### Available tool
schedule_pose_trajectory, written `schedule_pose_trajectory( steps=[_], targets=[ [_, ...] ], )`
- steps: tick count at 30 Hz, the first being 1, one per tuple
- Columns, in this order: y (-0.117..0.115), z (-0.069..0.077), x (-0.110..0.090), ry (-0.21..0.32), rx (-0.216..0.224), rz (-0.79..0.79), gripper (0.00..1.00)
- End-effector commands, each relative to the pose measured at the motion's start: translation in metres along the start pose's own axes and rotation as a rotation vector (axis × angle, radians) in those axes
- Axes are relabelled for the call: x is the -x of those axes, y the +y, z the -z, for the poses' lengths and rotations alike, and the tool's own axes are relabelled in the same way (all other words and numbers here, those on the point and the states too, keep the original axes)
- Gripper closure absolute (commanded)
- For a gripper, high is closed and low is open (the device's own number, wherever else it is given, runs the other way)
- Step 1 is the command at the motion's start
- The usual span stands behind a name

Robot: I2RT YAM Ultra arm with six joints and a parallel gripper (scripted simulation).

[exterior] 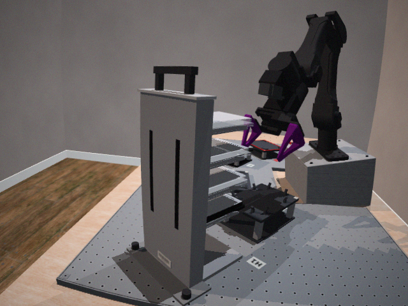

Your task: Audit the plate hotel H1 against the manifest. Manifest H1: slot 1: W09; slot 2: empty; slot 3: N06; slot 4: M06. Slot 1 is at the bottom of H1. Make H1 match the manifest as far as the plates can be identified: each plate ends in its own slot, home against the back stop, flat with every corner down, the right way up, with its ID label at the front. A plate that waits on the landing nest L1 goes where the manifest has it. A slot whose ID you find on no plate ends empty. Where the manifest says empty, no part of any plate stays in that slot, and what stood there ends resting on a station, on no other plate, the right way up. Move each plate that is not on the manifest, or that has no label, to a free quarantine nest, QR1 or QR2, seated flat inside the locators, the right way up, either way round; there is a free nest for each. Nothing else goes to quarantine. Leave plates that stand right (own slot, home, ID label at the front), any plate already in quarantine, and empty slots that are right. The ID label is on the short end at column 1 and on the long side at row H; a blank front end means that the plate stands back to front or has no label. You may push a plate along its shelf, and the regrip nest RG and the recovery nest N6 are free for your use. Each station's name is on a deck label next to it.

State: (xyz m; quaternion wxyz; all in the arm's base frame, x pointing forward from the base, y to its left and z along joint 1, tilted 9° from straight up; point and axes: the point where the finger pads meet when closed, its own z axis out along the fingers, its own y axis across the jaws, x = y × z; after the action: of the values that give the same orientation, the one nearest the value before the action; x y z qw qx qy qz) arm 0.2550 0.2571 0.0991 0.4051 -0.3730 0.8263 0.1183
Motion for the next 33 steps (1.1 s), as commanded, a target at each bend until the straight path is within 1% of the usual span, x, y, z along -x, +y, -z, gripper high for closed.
schedule_pose_trajectory(
  steps=[1, 5, 7, 18, 24, 33],
  targets=[
    [0.0, -0.001, 0.012, -0.05, -0.001, -0.001, 0.0],
    [0.0, -0.006, 0.007, -0.05, -0.001, -0.001, 0.0],
    [0.0, -0.006, 0.007, -0.05, -0.001, -0.001, 0.0],
    [0.0, -0.019, -0.005, -0.05, -0.001, 0.0, 0.0],
    [0.0, -0.019, -0.005, -0.05, -0.001, 0.0, 0.0],
    [0.0, -0.029, 0.006, -0.05, -0.001, 0.0, 0.0]
  ],
)
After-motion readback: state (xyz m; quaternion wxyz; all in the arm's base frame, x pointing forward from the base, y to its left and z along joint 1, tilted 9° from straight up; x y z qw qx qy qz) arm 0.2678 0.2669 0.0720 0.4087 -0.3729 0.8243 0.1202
